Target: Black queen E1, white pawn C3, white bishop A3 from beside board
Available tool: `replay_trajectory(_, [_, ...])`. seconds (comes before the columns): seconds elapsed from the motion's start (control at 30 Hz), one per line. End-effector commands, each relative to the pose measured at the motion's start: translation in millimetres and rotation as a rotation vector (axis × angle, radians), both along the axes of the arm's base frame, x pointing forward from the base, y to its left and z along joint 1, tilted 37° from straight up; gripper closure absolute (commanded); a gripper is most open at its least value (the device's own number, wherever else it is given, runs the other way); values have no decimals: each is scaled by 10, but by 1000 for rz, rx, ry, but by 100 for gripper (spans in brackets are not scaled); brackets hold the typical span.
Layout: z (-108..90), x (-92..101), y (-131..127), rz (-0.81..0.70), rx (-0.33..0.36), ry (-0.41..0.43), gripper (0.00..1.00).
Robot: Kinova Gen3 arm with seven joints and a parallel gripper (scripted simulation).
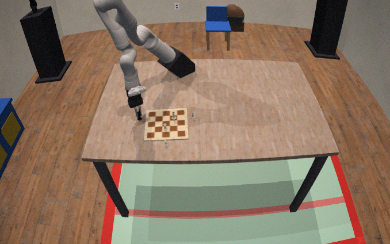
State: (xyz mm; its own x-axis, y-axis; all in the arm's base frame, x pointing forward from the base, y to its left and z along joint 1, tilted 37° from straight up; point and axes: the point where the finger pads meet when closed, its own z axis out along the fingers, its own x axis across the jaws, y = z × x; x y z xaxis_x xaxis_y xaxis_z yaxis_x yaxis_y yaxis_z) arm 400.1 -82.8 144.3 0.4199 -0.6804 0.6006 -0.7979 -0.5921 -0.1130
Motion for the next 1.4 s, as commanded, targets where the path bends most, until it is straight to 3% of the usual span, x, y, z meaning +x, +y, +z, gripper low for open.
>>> replay_trajectory(0.0, [29, 3, 45, 6, 5, -1, 100])
replay_trajectory(1.37, [644, -335, 375, 6, 5, -1, 100])
